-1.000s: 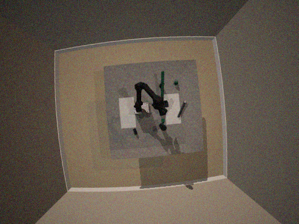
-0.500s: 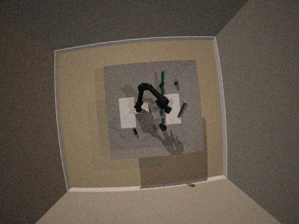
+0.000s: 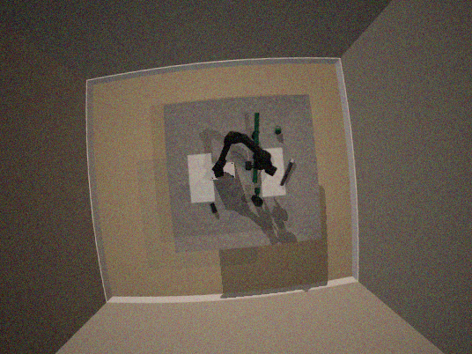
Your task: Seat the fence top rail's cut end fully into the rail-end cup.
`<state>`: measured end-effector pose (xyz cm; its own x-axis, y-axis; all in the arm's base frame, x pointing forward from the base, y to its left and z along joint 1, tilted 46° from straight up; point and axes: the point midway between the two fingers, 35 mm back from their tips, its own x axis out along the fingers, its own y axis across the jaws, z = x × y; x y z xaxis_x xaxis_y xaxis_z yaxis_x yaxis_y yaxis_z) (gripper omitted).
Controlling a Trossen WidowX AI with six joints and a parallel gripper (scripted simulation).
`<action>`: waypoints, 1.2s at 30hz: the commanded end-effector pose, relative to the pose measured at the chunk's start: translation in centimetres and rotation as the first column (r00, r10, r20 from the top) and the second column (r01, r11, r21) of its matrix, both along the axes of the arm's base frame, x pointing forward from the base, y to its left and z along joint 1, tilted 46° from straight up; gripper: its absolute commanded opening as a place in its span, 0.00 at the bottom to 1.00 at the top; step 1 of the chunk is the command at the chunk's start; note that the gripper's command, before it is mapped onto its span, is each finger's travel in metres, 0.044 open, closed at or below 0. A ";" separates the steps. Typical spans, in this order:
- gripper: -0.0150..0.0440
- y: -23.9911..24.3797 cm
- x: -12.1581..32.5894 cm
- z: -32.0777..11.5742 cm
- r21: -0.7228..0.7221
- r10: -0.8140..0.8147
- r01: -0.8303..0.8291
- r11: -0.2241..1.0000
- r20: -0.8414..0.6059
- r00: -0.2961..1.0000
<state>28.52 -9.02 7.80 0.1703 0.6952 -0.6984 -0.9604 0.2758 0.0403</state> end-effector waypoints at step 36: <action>1.00 5.3 1.6 -5.6 -0.011 0.015 -0.014 1.000 0.012 1.000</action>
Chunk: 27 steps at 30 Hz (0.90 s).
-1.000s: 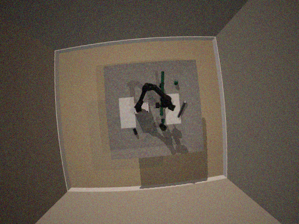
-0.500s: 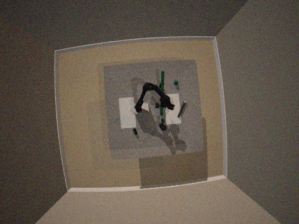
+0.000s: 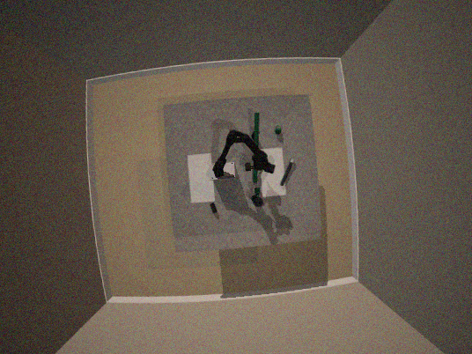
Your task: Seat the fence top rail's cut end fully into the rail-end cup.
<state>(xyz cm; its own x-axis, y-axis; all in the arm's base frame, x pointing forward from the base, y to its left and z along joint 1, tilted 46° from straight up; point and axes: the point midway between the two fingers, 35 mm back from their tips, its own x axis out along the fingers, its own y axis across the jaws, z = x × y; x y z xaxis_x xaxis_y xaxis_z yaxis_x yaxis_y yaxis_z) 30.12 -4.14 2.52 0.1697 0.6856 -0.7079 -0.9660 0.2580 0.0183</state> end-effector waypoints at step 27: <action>0.69 2.6 0.3 -2.4 0.011 -0.004 0.004 1.000 -0.004 1.000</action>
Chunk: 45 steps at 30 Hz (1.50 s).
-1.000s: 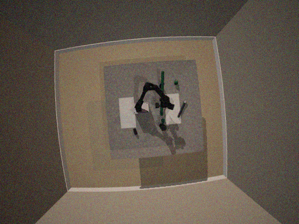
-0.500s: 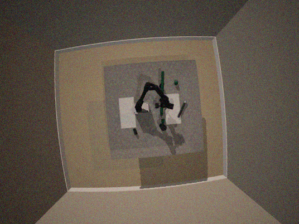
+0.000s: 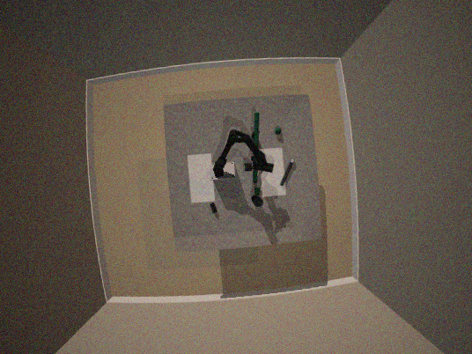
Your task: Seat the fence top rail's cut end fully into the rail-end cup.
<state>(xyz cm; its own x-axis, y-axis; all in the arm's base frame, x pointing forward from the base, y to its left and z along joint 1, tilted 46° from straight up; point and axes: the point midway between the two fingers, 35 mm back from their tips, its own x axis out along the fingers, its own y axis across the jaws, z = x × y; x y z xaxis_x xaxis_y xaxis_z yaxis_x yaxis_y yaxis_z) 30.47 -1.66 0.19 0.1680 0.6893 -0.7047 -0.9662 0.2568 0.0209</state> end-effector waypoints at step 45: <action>0.25 -7.3 -2.2 5.4 -0.303 -0.006 -0.025 0.953 -0.102 0.995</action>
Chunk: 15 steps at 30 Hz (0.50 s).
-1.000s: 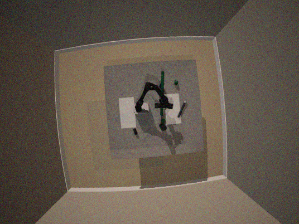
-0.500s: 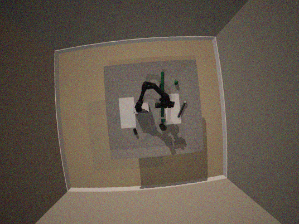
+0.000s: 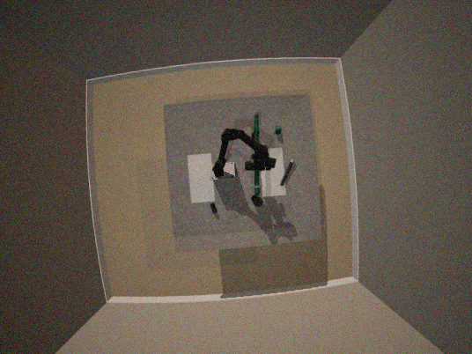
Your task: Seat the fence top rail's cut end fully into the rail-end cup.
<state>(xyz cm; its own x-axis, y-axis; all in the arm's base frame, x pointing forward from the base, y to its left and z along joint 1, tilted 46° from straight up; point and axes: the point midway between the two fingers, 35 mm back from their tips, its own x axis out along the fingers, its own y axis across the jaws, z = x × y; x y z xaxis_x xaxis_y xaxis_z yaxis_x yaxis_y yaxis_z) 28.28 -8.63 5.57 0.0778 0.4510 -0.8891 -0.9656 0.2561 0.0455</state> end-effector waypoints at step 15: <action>0.25 -0.3 0.0 0.1 0.000 0.000 0.000 1.000 0.000 1.000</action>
